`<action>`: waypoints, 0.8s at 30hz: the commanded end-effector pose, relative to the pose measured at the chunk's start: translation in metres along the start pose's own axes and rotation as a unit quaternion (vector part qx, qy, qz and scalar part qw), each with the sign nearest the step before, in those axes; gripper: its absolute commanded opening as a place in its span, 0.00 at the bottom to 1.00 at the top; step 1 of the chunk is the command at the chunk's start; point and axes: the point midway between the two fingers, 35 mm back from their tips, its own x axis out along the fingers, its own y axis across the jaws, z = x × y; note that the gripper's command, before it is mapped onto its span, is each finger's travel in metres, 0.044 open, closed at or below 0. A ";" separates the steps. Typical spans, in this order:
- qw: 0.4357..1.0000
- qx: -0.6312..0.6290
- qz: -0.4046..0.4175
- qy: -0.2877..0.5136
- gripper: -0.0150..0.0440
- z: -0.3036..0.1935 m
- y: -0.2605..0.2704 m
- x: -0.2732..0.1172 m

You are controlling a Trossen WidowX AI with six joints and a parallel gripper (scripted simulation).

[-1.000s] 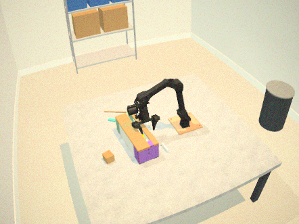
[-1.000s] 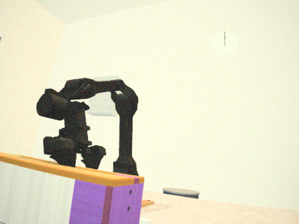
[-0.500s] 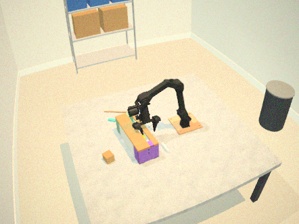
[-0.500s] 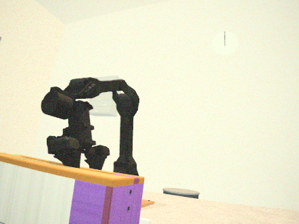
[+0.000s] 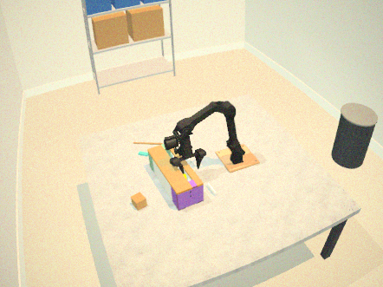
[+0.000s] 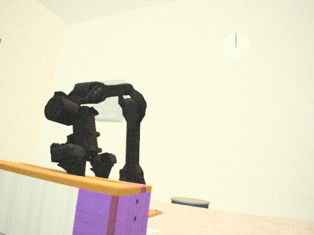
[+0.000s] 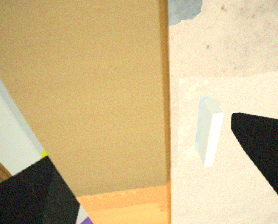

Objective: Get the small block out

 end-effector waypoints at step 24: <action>1.000 -0.002 -0.001 0.002 0.93 -0.016 -0.001 0.006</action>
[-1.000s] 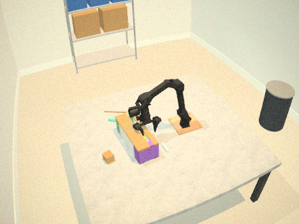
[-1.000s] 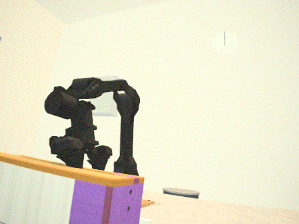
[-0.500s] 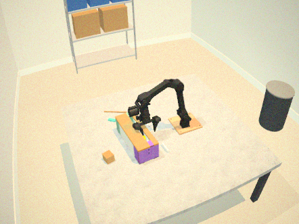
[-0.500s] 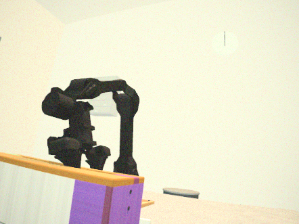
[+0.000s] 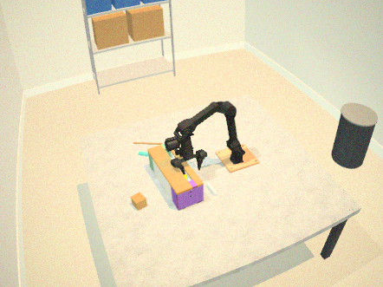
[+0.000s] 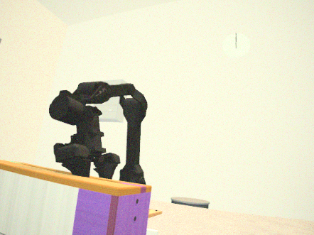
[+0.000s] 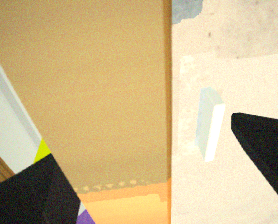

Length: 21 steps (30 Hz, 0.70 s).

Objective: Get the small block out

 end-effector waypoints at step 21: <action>1.000 0.002 -0.001 0.003 0.93 -0.024 -0.001 0.009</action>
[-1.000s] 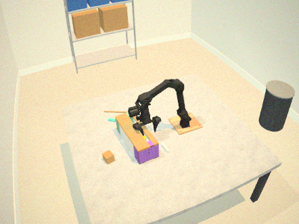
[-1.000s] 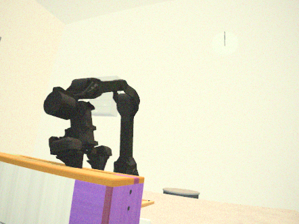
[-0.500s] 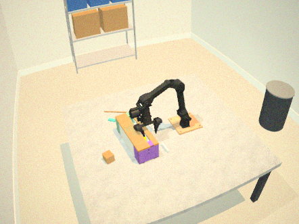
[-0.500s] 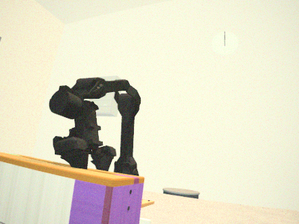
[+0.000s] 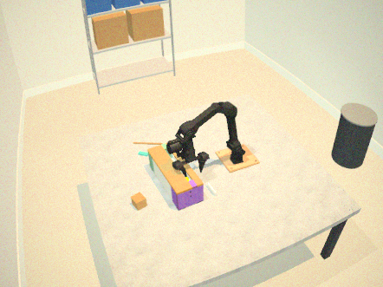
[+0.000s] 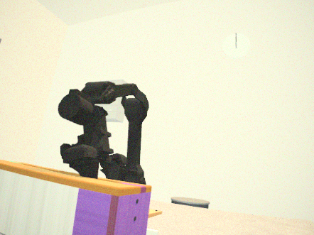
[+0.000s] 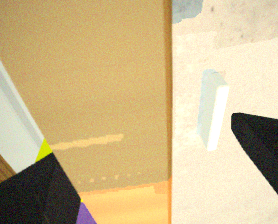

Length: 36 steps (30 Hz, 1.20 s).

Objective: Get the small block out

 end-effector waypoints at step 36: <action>1.000 0.002 -0.002 0.004 0.93 -0.040 -0.001 0.015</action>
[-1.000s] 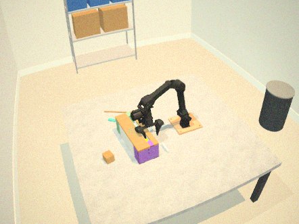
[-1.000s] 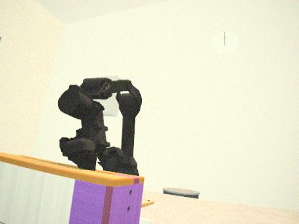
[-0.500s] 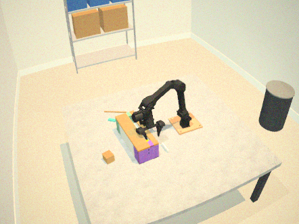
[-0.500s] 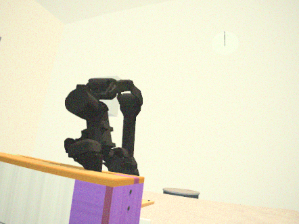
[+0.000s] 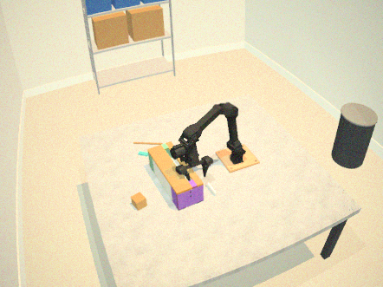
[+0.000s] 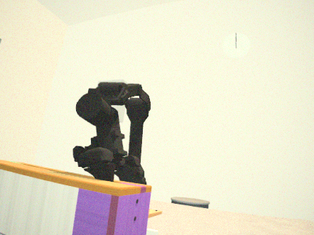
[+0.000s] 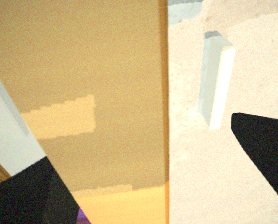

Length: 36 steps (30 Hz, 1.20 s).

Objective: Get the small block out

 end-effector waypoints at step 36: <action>0.803 -0.592 0.002 -0.075 0.74 -0.045 -0.012 -0.050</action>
